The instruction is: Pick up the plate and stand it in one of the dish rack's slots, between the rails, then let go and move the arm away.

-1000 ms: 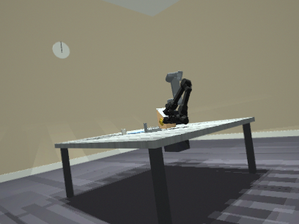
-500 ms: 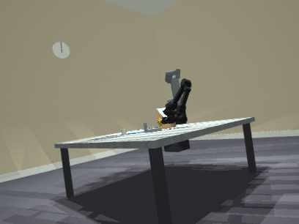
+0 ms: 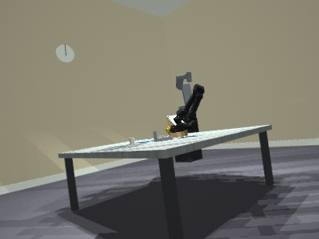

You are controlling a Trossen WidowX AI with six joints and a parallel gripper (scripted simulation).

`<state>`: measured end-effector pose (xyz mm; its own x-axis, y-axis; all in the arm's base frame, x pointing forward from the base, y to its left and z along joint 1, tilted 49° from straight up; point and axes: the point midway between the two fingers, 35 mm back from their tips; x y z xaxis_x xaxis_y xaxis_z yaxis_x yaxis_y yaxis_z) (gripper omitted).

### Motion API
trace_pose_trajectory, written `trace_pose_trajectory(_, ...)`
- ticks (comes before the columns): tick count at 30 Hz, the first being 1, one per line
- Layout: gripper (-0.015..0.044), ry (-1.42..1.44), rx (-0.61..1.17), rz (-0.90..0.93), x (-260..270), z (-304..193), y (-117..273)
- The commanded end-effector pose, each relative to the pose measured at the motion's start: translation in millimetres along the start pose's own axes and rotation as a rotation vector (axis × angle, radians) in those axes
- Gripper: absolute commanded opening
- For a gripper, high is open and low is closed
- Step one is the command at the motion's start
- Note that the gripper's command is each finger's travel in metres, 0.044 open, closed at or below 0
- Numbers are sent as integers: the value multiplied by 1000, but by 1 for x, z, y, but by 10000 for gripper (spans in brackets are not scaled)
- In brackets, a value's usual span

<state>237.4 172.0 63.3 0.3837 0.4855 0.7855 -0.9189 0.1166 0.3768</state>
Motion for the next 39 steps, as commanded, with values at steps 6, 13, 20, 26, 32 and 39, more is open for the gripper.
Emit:
trace_pose_trajectory(6, 0, 2, -1, -1, -5, 1, -13)
trace_pose_trajectory(13, 0, -5, -1, 2, -6, 1, -17)
trace_pose_trajectory(20, 0, -13, -2, 6, -7, 1, -20)
trace_pose_trajectory(26, 0, -24, -1, 12, -11, -19, -21)
trace_pose_trajectory(32, 0, -15, 7, 8, -11, -15, -20)
trace_pose_trajectory(39, 0, -15, 7, 8, -11, -15, -20)
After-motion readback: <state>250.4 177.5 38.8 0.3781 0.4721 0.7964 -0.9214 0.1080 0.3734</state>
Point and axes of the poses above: the point midway between the two fingers, 35 mm back from their tips, its own y axis back along the fingers, its own x axis across the jaws, z = x × y, and after that the axes turned 8 degrees about -y, right-handed
